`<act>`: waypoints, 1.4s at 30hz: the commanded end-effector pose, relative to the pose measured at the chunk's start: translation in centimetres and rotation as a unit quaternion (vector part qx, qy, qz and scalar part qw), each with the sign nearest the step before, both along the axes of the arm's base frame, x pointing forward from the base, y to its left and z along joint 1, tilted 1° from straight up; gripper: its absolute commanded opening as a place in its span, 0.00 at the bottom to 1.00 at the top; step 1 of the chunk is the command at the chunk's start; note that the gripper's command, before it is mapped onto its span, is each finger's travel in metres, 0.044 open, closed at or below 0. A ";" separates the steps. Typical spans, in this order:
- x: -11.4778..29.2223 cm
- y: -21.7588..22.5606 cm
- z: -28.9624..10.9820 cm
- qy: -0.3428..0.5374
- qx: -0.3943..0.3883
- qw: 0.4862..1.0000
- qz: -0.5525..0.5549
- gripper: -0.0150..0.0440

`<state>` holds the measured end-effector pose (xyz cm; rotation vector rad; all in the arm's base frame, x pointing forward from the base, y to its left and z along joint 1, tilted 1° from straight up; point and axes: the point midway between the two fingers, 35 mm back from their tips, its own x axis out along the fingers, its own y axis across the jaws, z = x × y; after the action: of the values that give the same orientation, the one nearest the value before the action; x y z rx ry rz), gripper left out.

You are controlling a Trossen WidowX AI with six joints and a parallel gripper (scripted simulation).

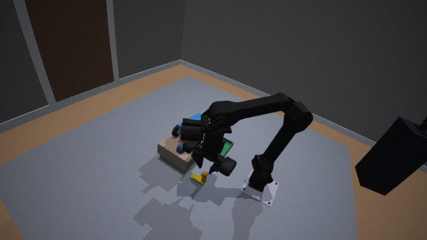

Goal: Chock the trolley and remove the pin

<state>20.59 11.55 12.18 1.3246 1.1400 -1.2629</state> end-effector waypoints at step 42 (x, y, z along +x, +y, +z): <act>0.0 -0.2 -5.4 0.003 -0.005 1.000 -0.001 0.58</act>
<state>20.78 11.62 7.62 1.3275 1.1386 -1.2617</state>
